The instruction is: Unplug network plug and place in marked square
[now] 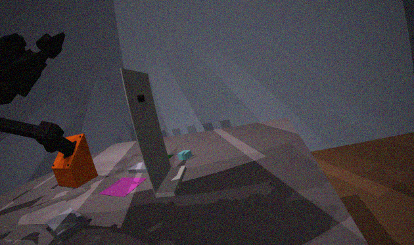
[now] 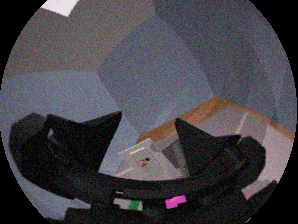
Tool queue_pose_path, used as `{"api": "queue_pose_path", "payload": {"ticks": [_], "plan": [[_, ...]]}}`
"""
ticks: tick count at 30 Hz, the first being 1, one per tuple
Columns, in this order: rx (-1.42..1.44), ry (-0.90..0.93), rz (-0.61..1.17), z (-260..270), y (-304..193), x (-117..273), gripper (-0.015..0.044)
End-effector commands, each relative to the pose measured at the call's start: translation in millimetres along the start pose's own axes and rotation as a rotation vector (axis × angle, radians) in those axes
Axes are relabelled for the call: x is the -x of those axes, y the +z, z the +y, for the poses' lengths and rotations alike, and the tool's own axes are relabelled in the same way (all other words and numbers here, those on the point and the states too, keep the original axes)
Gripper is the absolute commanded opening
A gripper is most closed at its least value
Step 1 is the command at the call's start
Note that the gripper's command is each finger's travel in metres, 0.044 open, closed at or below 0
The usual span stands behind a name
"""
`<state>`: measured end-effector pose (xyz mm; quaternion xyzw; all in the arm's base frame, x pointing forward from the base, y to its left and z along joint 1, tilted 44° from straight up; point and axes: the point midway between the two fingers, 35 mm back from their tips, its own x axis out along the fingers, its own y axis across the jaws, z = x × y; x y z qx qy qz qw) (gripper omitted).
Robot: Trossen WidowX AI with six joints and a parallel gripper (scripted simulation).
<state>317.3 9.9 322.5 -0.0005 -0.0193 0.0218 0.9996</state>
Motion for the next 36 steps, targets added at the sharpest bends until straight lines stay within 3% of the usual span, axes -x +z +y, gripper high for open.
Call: {"api": "queue_pose_path", "payload": {"ticks": [1,10,36], "plan": [[-0.004,0.000,0.002,-0.1,-1.1,0.0,0.0374],[-0.198,0.017,0.099,-5.3,-57.3,4.2,0.0156],[-0.838,-0.043,0.390,-9.7,-212.8,57.9,0.0156]]}}
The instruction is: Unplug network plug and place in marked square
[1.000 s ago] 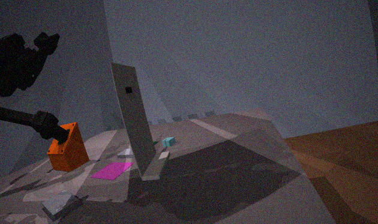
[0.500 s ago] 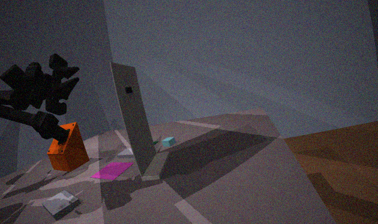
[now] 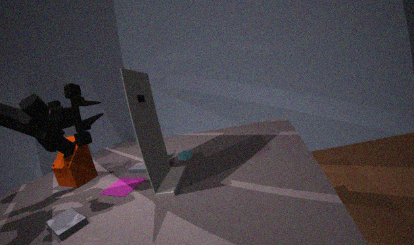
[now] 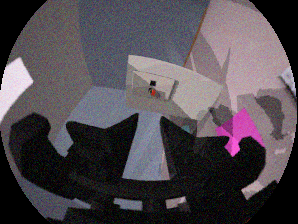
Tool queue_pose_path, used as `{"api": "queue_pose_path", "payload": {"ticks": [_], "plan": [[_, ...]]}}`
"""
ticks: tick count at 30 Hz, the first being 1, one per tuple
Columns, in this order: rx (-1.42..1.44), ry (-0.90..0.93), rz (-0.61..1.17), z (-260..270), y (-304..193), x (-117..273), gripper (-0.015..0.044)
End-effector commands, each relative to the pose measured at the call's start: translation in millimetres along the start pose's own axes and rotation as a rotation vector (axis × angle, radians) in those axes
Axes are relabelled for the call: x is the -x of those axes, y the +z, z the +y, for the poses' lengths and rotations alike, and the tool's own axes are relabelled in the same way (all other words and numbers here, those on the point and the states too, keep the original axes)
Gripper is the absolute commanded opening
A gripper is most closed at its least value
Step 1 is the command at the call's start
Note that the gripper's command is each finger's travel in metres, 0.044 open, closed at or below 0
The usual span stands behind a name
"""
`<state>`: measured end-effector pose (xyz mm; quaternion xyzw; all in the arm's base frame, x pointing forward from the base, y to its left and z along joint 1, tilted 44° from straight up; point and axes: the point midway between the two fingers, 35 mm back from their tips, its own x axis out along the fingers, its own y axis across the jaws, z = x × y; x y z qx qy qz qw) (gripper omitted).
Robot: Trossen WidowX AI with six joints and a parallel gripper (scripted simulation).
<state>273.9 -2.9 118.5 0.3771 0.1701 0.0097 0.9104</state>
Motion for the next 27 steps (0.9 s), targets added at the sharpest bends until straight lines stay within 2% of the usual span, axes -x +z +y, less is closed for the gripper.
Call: {"api": "queue_pose_path", "payload": {"ticks": [1,27], "plan": [[-0.051,-0.005,0.018,-7.8,-9.4,2.0,0.0156],[-0.051,-0.003,0.017,-6.7,4.2,-42.0,0.0156]]}}
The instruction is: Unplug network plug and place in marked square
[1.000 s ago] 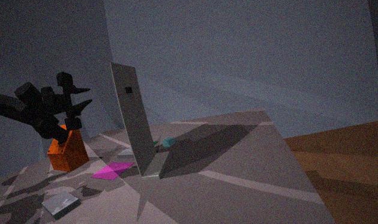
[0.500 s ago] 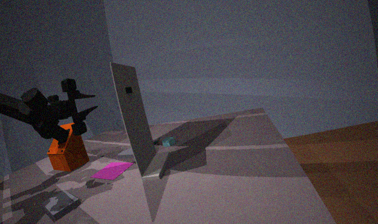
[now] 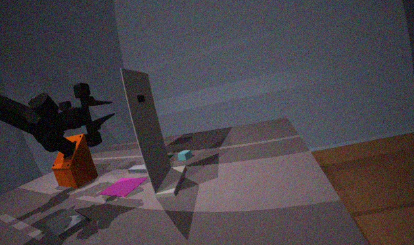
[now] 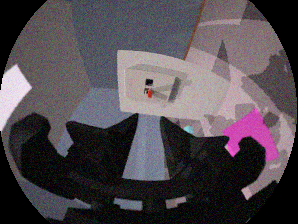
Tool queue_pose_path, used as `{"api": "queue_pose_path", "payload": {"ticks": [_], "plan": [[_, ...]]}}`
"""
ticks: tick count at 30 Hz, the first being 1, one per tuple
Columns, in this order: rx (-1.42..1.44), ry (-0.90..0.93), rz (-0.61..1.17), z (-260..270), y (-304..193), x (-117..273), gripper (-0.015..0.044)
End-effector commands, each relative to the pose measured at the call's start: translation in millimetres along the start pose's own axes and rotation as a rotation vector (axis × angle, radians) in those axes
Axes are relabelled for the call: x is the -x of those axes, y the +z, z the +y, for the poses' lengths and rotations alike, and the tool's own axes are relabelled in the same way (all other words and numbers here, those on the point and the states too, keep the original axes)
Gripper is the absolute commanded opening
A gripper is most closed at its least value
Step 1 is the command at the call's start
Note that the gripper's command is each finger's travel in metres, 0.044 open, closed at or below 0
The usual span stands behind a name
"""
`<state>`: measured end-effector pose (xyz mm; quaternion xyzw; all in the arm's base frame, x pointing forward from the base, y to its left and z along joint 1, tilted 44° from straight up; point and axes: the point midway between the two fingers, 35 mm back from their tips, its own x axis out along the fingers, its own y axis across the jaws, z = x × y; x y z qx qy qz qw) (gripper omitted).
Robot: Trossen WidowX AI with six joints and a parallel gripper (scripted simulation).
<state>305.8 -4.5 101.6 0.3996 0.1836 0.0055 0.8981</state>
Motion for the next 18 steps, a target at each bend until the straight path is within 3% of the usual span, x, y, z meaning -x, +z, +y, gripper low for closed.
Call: {"api": "queue_pose_path", "payload": {"ticks": [1,18], "plan": [[0.001,0.007,-0.008,2.6,4.5,-9.2,0.0156],[0.001,0.008,-0.009,1.8,9.1,-30.2,0.0156]]}}
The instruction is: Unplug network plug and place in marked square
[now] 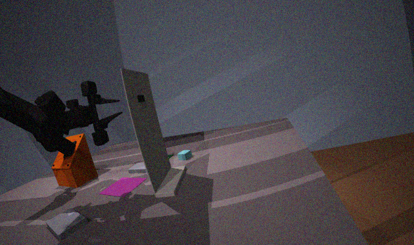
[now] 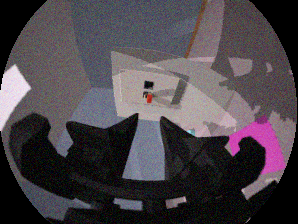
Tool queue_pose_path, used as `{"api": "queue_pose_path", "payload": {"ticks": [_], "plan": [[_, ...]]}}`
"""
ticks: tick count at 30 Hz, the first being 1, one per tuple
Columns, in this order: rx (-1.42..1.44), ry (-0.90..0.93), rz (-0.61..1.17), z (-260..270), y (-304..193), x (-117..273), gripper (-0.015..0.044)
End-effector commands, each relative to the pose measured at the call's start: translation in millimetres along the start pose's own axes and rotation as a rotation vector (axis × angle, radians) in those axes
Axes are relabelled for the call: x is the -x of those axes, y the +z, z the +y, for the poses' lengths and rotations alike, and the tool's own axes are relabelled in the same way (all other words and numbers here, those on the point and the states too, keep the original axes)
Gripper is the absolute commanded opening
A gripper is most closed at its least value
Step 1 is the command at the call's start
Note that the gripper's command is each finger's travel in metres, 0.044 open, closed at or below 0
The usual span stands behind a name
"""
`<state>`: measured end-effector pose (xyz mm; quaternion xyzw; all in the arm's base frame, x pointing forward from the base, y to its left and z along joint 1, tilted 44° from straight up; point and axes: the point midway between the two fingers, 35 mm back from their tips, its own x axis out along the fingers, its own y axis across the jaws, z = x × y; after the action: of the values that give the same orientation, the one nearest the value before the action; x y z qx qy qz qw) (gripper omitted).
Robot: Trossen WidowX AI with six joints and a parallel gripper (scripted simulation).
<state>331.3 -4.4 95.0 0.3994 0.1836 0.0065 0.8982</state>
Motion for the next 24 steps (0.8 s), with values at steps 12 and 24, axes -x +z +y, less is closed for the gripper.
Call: {"api": "queue_pose_path", "payload": {"ticks": [12,24], "plan": [[-0.002,0.001,-0.009,2.8,8.6,-17.6,0.0156],[-0.001,0.003,-0.010,3.1,12.3,-30.9,0.0156]]}}
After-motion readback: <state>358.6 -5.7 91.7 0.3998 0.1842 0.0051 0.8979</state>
